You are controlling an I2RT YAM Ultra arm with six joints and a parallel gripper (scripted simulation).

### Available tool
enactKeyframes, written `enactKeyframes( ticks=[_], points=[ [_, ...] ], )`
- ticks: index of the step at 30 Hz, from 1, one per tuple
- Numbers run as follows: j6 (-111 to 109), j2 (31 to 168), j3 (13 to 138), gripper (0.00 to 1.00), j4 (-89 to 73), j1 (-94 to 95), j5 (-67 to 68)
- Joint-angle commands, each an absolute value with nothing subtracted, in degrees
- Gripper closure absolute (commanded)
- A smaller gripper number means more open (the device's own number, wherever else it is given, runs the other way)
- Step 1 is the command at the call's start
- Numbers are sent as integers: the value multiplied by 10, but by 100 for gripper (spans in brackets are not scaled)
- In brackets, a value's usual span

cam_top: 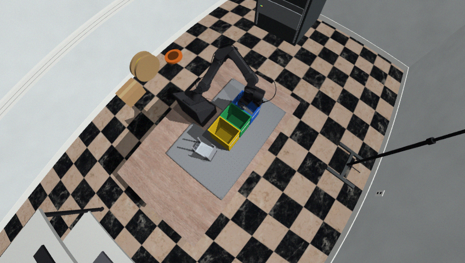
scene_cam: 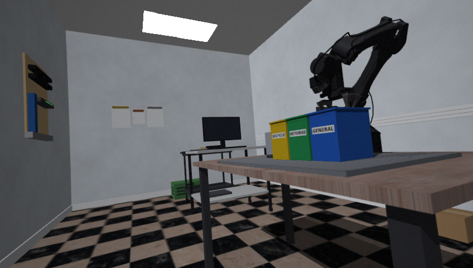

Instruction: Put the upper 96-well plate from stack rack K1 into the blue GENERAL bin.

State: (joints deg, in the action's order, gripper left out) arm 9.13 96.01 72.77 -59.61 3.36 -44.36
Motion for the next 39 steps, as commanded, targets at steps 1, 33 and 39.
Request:
enactKeyframes(
  ticks=[1,33,39],
  points=[
    [91,953,726,1,-592,28,-443],
    [91,953,726,18,-592,28,-443],
    [91,953,726,18,-592,28,-443]
  ],
)
